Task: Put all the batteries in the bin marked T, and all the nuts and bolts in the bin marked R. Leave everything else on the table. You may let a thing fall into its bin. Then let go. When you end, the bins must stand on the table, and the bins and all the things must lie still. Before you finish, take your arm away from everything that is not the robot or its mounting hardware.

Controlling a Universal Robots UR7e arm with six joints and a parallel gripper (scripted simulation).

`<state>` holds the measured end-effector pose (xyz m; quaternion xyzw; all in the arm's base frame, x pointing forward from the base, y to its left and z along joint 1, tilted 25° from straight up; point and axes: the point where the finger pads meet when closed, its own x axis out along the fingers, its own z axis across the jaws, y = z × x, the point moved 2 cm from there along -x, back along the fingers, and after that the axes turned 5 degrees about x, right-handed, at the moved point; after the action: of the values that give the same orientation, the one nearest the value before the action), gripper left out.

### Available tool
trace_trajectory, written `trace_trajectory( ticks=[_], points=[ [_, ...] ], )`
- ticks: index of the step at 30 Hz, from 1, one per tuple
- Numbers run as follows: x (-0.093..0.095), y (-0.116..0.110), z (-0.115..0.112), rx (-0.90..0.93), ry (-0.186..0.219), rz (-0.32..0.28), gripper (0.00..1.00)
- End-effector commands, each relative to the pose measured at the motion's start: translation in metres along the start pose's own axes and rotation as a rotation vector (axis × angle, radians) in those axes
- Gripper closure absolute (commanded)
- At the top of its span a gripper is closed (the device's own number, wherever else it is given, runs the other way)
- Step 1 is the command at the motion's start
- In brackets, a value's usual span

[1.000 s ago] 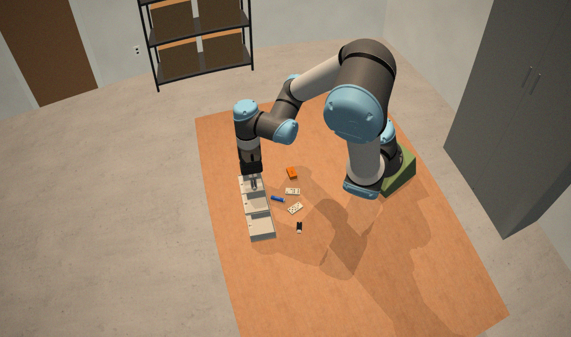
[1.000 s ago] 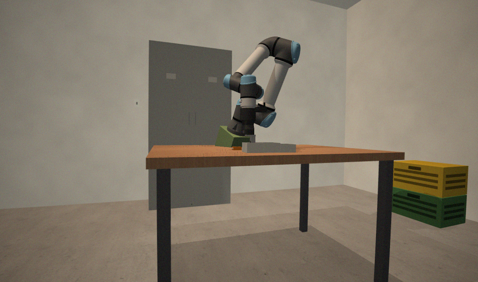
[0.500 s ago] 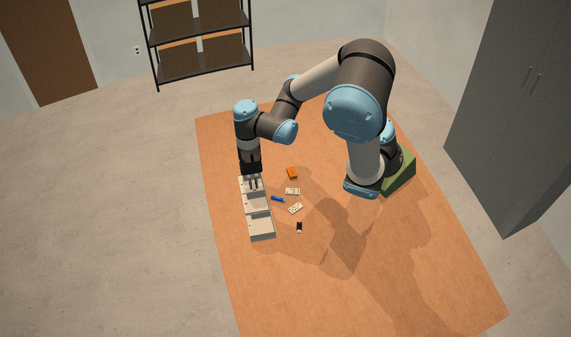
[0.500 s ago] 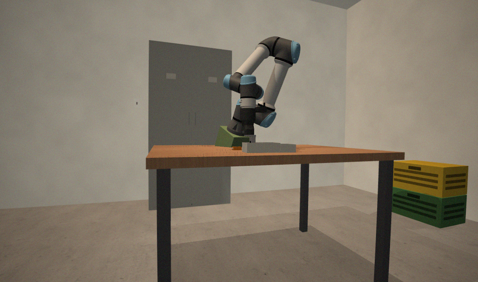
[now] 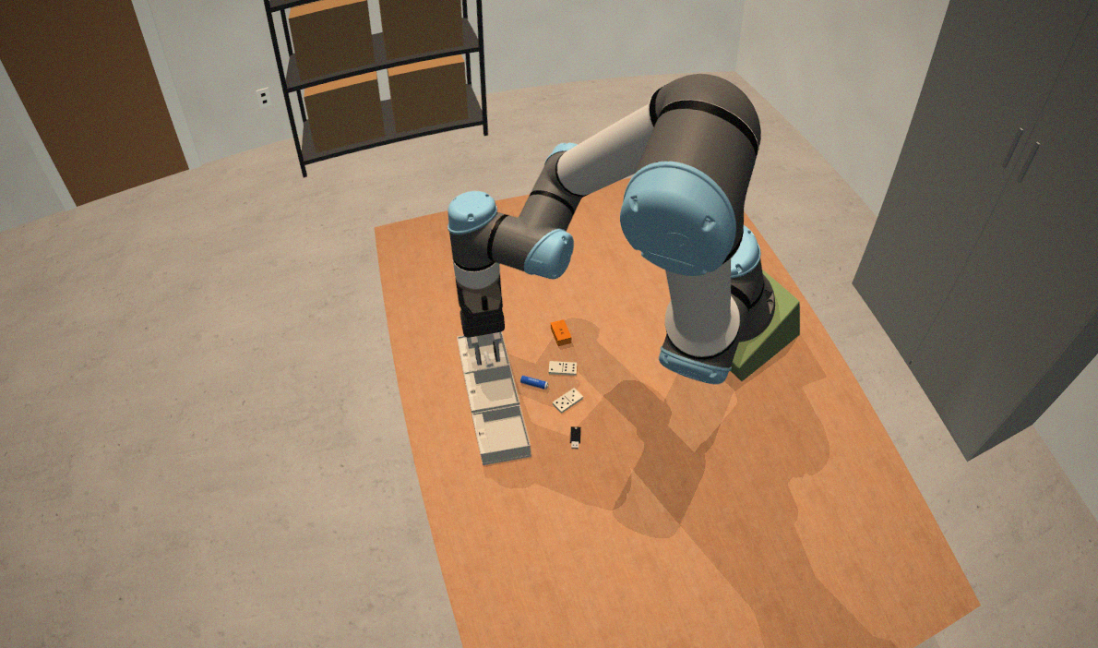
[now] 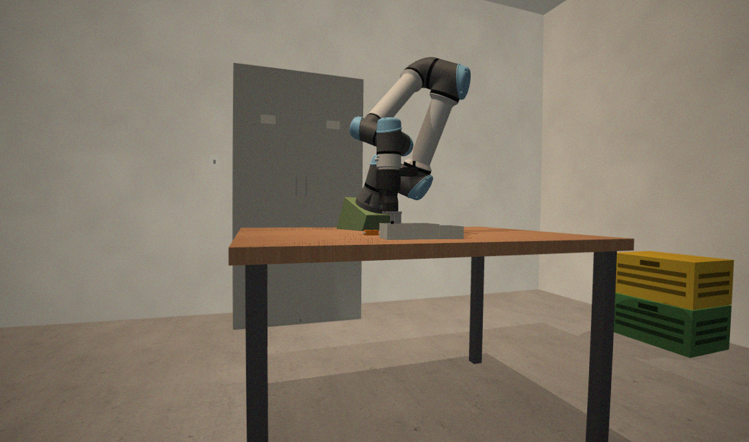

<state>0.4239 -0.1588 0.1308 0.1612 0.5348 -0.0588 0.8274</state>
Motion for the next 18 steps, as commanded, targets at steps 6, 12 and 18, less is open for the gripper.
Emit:
trace_trajectory(
  ticks=[6,12,18],
  points=[
    [-0.013,-0.001,0.003,-0.002,-0.006,-0.005,0.38],
    [-0.018,-0.001,0.003,-0.002,-0.006,-0.005,0.38],
    [-0.026,-0.001,0.003,-0.002,-0.006,-0.005,0.38]
  ],
)
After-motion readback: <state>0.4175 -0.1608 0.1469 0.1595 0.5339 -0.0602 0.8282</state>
